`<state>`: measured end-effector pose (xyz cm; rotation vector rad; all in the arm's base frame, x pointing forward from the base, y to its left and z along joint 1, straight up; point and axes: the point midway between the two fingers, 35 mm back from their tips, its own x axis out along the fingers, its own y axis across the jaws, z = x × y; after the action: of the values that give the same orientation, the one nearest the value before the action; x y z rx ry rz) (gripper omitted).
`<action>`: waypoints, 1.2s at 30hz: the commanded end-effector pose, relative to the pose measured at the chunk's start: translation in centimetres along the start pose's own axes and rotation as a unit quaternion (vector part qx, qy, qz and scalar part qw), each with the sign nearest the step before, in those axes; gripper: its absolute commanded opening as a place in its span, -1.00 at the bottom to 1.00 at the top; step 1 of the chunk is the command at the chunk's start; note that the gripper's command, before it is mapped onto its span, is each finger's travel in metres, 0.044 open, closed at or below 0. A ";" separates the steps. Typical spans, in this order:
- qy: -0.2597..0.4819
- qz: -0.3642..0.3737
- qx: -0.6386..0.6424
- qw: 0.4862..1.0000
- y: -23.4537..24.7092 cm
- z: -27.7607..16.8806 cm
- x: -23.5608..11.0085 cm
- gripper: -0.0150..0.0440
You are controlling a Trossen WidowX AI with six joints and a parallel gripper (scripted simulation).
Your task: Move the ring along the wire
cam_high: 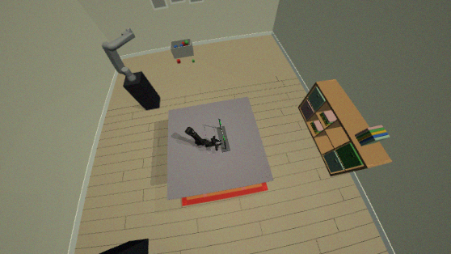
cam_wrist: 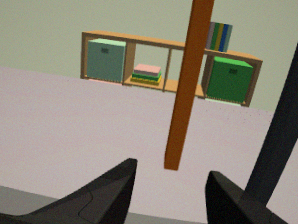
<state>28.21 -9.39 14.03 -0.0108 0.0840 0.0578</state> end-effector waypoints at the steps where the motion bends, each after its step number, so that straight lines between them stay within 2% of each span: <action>1: -0.005 -0.002 -0.001 1.000 -0.3 0.5 0.8 0.05; 36: -0.008 -0.002 -0.001 1.000 -0.2 0.3 6.1 0.05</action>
<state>33.61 -9.16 13.55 -0.0117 0.0802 0.0580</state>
